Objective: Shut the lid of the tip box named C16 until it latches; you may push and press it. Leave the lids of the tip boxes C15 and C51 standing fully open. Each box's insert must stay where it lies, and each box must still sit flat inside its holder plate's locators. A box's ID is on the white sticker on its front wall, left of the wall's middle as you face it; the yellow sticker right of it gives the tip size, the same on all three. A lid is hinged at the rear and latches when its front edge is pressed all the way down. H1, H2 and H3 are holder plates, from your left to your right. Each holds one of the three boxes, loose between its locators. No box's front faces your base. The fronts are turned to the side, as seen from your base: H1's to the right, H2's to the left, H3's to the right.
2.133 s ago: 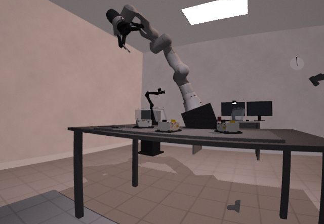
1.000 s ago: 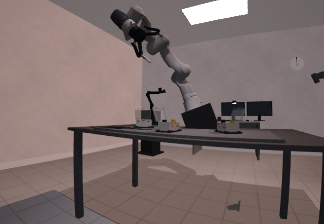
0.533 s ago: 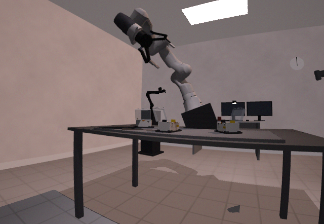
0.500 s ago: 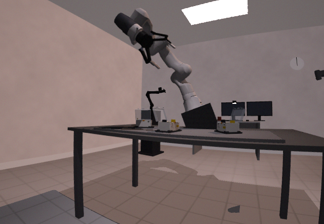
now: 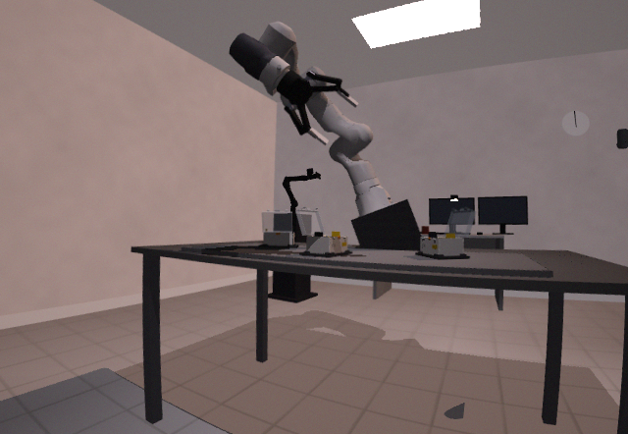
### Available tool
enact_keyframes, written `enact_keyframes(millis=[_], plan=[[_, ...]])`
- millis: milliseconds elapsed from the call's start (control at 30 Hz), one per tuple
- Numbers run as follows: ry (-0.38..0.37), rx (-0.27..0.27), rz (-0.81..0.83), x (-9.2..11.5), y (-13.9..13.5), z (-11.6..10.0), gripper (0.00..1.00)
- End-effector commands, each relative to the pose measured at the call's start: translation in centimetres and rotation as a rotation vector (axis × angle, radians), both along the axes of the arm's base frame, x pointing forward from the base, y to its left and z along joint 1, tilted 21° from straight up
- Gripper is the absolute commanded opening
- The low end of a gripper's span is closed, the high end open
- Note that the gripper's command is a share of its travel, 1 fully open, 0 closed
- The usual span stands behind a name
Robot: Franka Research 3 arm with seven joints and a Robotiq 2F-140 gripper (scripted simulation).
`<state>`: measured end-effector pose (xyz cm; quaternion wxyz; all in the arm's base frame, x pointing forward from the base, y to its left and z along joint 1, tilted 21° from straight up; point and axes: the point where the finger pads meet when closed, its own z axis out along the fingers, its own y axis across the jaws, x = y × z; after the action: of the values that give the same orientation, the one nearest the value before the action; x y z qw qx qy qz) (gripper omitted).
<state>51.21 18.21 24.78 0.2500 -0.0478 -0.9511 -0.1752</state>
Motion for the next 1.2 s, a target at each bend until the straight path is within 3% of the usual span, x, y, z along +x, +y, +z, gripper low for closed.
enact_keyframes(millis=[0,133,333,500,633,833,967,1167], plan=[[0.073,-0.049,-0.081,-0.9,0.6,-1.6,1.00],[0.073,-0.049,-0.081,-1.7,1.3,-3.1,1.00],[0.188,-0.092,-0.132,-2.6,2.0,-4.7,1.00],[0.188,-0.092,-0.132,-3.8,2.9,-6.7,1.00],[0.302,-0.140,-0.182,-4.9,3.4,-8.3,1.00],[0.304,-0.140,-0.183,-6.0,4.0,-9.9,1.00],[0.416,-0.193,-0.232,-7.2,4.6,-11.4,1.00],[0.421,-0.195,-0.234,-8.9,5.3,-13.6,1.00]])
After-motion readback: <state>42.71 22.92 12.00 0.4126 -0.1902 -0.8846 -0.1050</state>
